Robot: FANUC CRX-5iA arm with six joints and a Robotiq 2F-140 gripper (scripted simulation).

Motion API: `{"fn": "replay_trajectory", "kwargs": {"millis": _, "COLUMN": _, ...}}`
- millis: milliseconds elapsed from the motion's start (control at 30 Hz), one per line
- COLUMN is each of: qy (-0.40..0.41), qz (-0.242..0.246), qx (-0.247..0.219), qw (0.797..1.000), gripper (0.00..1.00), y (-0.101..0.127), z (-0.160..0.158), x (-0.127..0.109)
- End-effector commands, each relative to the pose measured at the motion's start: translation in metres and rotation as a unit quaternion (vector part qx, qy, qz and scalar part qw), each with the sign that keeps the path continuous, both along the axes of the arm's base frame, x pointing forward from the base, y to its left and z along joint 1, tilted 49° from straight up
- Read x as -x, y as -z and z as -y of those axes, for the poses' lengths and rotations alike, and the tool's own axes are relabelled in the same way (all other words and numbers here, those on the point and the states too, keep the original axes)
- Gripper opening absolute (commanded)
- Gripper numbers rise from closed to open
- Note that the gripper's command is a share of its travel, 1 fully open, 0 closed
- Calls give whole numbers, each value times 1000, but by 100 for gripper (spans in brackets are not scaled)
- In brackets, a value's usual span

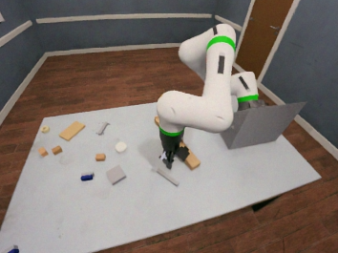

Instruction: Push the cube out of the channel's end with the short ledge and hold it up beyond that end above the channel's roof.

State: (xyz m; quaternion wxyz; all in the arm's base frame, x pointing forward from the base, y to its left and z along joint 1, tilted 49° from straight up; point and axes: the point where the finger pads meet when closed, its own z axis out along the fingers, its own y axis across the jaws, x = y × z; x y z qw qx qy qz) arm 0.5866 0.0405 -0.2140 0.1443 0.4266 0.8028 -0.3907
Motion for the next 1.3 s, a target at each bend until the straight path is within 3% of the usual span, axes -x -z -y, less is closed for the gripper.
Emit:
{"fn": "replay_trajectory", "kwargs": {"millis": 0, "qy": 3, "qz": 5, "qx": 0, "qw": 1000, "gripper": 10, "y": -1, "z": -1, "x": -1}}
{"fn": "replay_trajectory", "kwargs": {"millis": 167, "qy": 16, "qz": 20, "qx": 2, "qw": 1000, "gripper": 10, "y": -1, "z": -1, "x": -1}}
{"fn": "replay_trajectory", "kwargs": {"millis": 333, "qy": 70, "qz": 82, "qx": 10, "qw": 994, "gripper": 10, "y": -1, "z": -1, "x": -1}}
{"fn": "replay_trajectory", "kwargs": {"millis": 600, "qy": 210, "qz": 240, "qx": 31, "qw": 947, "gripper": 10, "y": 0, "z": -1, "x": -1}}
{"fn": "replay_trajectory", "kwargs": {"millis": 667, "qy": 210, "qz": 240, "qx": 31, "qw": 947, "gripper": 10, "y": 0, "z": -1, "x": -1}}
{"fn": "replay_trajectory", "kwargs": {"millis": 700, "qy": 253, "qz": 289, "qx": 38, "qw": 923, "gripper": 10, "y": 0, "z": -1, "x": -1}}
{"fn": "replay_trajectory", "kwargs": {"millis": 900, "qy": 335, "qz": 374, "qx": 49, "qw": 864, "gripper": 10, "y": 0, "z": -1, "x": -1}}
{"fn": "replay_trajectory", "kwargs": {"millis": 1167, "qy": 441, "qz": 483, "qx": 65, "qw": 754, "gripper": 10, "y": 0, "z": -1, "x": -2}}
{"fn": "replay_trajectory", "kwargs": {"millis": 1233, "qy": 441, "qz": 483, "qx": 65, "qw": 754, "gripper": 10, "y": 0, "z": -1, "x": -2}}
{"fn": "replay_trajectory", "kwargs": {"millis": 1267, "qy": 475, "qz": 520, "qx": 71, "qw": 706, "gripper": 10, "y": 0, "z": -1, "x": -2}}
